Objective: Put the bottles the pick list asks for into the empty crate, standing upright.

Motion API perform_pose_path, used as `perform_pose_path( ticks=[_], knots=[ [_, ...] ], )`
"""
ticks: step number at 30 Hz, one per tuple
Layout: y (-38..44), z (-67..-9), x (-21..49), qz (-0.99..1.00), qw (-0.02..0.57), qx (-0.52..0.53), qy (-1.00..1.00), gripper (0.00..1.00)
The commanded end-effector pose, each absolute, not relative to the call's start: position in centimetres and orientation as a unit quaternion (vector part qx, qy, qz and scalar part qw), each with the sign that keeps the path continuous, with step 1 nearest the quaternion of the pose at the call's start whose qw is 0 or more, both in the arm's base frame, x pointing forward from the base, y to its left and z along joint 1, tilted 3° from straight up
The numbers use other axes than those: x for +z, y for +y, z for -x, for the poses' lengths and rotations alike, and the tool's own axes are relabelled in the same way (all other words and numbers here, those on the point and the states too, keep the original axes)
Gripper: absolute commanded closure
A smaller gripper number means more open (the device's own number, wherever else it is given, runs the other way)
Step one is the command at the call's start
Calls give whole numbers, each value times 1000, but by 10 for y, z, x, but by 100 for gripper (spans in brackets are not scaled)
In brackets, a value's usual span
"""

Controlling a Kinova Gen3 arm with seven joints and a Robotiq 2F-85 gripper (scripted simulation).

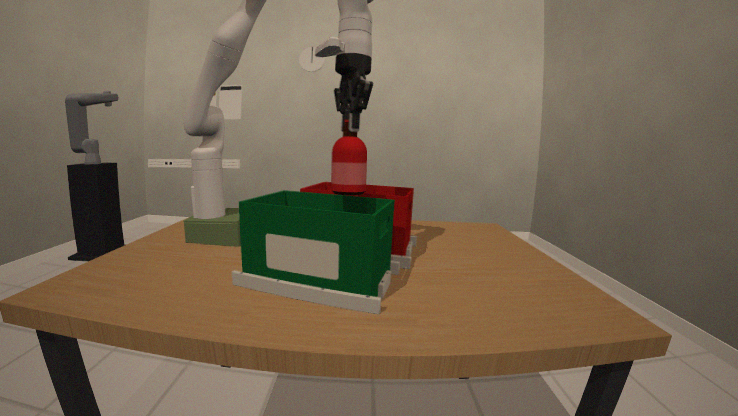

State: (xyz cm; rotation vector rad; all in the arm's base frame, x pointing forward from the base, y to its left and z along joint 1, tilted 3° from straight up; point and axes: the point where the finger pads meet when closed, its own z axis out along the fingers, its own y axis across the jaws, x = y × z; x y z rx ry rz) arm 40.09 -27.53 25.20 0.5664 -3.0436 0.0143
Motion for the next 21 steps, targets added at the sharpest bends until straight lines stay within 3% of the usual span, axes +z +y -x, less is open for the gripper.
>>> perform_pose_path(
  ticks=[1,21],
  knots=[
    [-269,-401,253,-183,22,6,-983,90],
    [-238,-400,252,-183,22,5,-983,90]
  ],
)
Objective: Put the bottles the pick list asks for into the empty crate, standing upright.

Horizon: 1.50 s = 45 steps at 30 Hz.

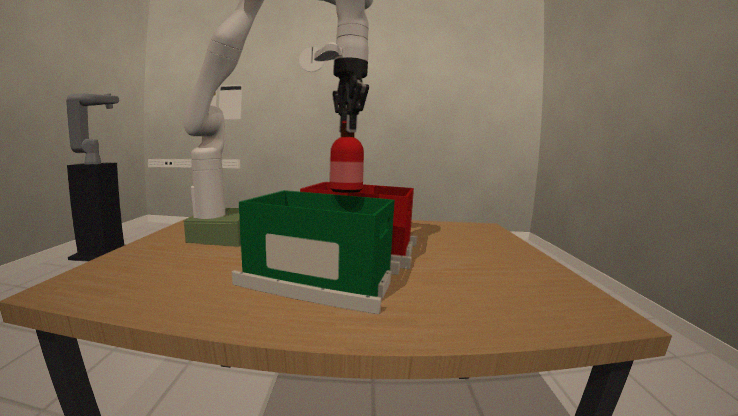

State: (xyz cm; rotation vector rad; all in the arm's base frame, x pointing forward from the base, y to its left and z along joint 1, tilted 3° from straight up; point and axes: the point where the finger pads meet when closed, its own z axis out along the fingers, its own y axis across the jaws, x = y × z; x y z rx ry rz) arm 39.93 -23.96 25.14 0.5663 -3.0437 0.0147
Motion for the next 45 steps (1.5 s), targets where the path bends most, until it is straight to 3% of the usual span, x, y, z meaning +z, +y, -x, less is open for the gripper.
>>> perform_pose_path(
  ticks=[1,45],
  knots=[
    [-235,-399,252,-183,22,5,-983,90],
    [-156,-396,251,-183,22,5,-983,90]
  ],
)
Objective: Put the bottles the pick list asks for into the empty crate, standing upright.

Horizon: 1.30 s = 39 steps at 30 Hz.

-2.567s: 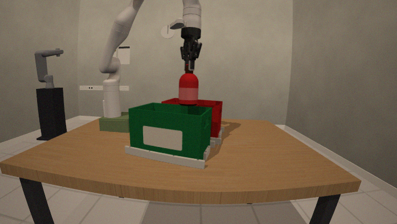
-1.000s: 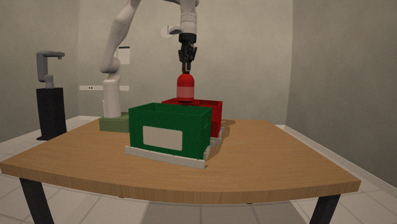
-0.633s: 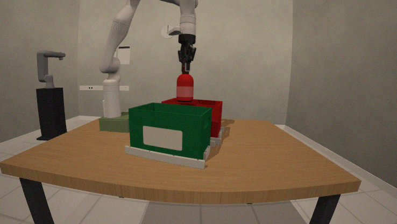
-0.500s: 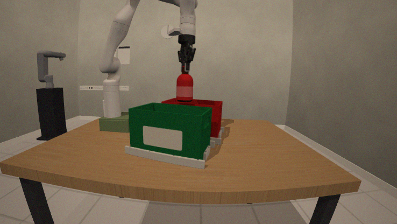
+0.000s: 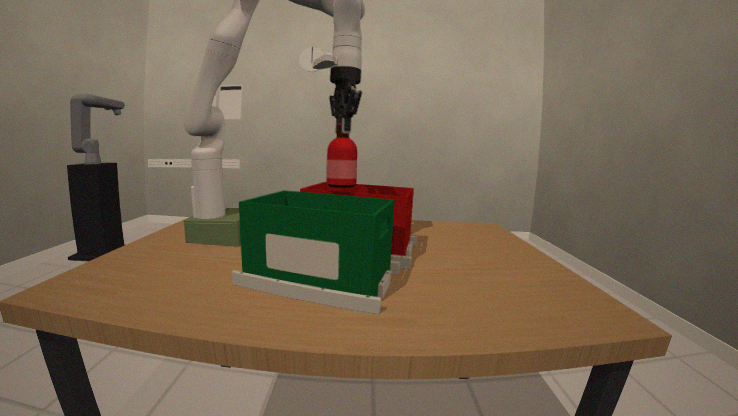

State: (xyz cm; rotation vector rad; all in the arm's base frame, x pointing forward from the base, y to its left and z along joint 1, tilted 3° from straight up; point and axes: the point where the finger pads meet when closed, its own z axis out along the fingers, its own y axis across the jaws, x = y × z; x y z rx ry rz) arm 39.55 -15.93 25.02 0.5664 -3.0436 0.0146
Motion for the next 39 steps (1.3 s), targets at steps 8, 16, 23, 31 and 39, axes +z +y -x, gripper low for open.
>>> perform_pose_path(
  ticks=[8,16,23,31,39],
  knots=[
    [-144,-395,251,-183,22,5,-983,90],
    [-128,-394,250,-183,22,5,-983,90],
    [-118,-394,250,-183,22,5,-983,90],
    [-102,-393,250,-183,22,5,-983,90],
    [-90,-393,250,-183,22,5,-983,90]
  ],
)
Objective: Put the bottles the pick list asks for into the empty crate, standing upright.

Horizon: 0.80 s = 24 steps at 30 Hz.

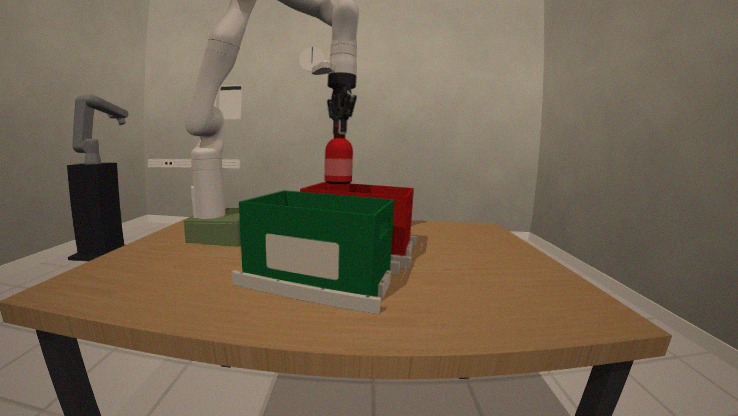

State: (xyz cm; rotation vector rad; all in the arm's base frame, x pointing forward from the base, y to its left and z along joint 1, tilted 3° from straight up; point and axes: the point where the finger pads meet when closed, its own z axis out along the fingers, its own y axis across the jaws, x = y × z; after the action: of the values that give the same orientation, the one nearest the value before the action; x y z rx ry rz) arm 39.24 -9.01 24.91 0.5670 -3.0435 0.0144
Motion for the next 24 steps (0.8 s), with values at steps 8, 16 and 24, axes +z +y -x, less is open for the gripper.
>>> perform_pose_path(
  ticks=[8,16,24],
  knots=[
    [-74,-392,250,-183,22,5,-983,90],
    [-60,-391,249,-183,22,5,-983,90],
    [-46,-391,249,-183,22,5,-983,90]
  ],
)
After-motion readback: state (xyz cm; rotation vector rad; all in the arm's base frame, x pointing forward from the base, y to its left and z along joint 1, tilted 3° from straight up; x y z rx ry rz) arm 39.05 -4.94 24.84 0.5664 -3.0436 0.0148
